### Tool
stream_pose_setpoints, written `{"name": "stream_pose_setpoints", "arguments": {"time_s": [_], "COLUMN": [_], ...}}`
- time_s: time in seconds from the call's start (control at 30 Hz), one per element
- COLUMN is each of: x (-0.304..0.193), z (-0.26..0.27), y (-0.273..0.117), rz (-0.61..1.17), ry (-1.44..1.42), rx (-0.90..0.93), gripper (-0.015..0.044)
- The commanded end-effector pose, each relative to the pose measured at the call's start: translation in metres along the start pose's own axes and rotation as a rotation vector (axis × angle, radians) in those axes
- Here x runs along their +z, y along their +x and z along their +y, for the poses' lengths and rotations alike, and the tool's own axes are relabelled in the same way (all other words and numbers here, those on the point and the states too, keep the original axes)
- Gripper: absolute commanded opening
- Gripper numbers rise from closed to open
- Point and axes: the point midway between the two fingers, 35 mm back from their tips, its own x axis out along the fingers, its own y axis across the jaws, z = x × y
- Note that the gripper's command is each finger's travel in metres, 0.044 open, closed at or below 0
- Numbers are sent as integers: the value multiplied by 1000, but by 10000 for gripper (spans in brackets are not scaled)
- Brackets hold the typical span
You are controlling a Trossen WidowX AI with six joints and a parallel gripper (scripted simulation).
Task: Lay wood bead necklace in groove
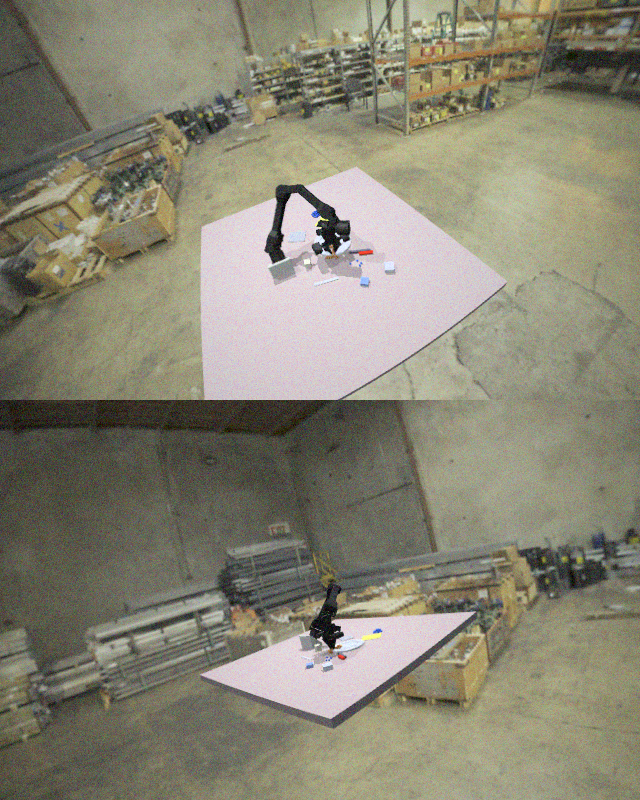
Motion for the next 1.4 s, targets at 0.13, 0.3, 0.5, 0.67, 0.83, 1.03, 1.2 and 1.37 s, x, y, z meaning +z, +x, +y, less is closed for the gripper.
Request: {"name": "stream_pose_setpoints", "arguments": {"time_s": [0.13, 0.3, 0.5, 0.67, 0.83, 1.03, 1.2, 1.37], "x": [0, 0, 0, 6, 16, 29, 41, 48], "z": [0, 0, 1, -8, -20, -34, -45, -50], "y": [0, -11, -25, -26, -26, -26, -26, -26], "rz": [0, -2, -5, -4, -3, -4, -6, -8], "ry": [-1, 2, 5, 5, 5, 4, 4, 3], "rx": [0, 0, -1, -1, -2, -2, -3, -3], "gripper": [0, 0, 0, 0, 0, 0, 0, 0]}}
